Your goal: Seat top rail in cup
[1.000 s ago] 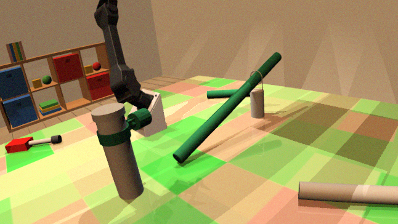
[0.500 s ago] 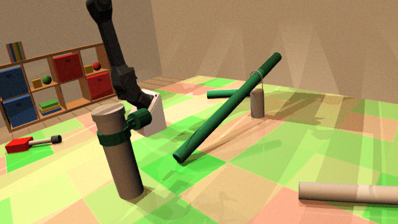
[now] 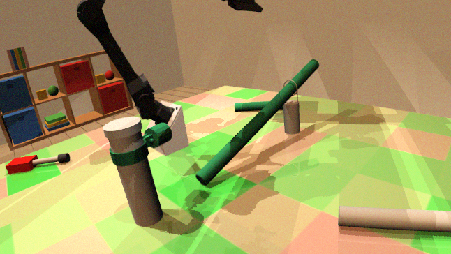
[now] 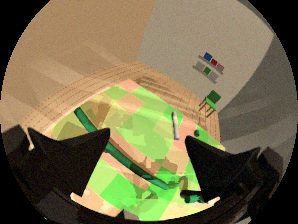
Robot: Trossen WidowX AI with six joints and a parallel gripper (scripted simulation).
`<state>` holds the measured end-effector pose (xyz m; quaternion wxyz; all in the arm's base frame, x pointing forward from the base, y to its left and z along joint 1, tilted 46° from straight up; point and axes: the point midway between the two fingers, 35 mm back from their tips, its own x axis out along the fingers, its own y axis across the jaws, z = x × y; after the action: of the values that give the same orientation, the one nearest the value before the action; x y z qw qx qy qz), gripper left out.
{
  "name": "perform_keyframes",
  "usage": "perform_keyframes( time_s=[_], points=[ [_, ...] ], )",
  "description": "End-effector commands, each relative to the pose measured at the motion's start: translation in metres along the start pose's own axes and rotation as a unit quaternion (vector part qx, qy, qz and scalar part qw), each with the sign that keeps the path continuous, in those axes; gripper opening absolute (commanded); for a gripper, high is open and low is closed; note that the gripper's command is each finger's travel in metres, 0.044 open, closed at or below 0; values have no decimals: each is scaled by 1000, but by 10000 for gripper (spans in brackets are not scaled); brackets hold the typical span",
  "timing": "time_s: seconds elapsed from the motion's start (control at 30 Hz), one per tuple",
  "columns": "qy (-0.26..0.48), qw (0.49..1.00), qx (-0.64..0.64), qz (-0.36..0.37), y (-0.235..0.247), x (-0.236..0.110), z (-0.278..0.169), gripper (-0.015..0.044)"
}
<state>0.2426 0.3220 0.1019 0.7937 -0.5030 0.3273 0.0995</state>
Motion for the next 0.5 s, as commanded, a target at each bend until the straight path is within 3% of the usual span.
perform_keyframes(
  time_s=[0.0, 0.23, 0.47],
  points=[
    [74, 995, 63, -12, -29, 19, -45, 440],
    [222, 952, 201, -66, -85, 35, -144, 440],
    [239, 952, 181, -61, -96, 34, -156, 440]
  ],
)
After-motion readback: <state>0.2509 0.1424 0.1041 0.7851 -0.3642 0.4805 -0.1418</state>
